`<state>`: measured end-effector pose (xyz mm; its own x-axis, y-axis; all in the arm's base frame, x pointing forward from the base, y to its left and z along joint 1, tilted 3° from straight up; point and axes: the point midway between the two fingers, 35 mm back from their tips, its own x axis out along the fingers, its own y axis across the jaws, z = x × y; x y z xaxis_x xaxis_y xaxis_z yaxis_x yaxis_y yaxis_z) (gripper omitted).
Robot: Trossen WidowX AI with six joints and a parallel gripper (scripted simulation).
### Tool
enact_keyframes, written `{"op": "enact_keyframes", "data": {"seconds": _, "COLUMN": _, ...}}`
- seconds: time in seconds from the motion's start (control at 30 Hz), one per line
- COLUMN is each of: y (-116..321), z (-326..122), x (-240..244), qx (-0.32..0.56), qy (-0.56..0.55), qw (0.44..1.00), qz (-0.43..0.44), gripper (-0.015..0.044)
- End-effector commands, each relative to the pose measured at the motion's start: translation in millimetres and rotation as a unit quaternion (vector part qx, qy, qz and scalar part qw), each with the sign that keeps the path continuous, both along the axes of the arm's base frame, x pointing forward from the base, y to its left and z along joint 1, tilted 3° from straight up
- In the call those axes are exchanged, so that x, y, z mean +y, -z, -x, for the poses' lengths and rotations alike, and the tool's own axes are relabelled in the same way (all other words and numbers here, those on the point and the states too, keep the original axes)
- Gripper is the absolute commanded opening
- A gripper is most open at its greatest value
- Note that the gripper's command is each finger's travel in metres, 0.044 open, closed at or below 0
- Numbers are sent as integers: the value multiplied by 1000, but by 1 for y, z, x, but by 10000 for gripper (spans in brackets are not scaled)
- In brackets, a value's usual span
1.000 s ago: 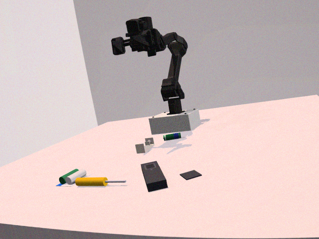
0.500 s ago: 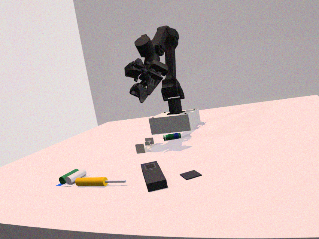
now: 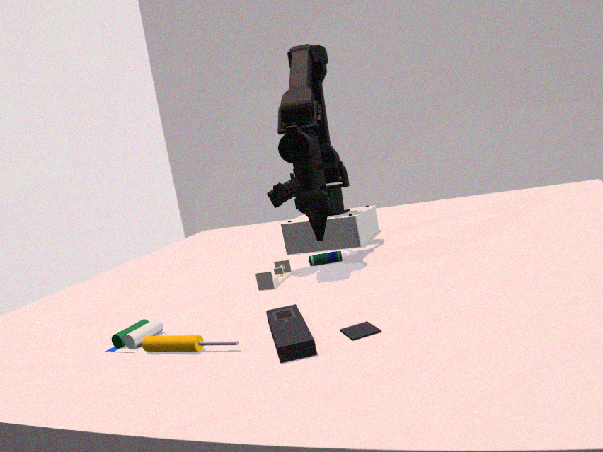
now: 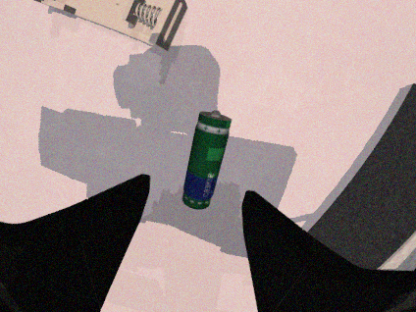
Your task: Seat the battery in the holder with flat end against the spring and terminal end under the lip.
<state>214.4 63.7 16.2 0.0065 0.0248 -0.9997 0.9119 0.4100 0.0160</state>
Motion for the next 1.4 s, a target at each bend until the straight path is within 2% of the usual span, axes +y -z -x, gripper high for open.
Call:
{"op": "enact_keyframes", "data": {"seconds": 0.0, "y": 1, "z": 3, "x": 1, "qx": 17, "qy": 18, "qw": 1000, "qz": 2, "gripper": 231}}
{"op": "enact_keyframes", "data": {"seconds": 1.2, "y": 51, "z": 5, "x": 2, "qx": 18, "qy": 18, "qw": 1000, "qz": 2, "gripper": 231}}
{"op": "enact_keyframes", "data": {"seconds": 1.3, "y": 51, "z": 5, "x": 2, "qx": 18, "qy": 18, "qw": 1000, "qz": 2, "gripper": 152}}
{"op": "enact_keyframes", "data": {"seconds": 1.37, "y": 51, "z": 5, "x": 2, "qx": 18, "qy": 18, "qw": 1000, "qz": 2, "gripper": 139}}
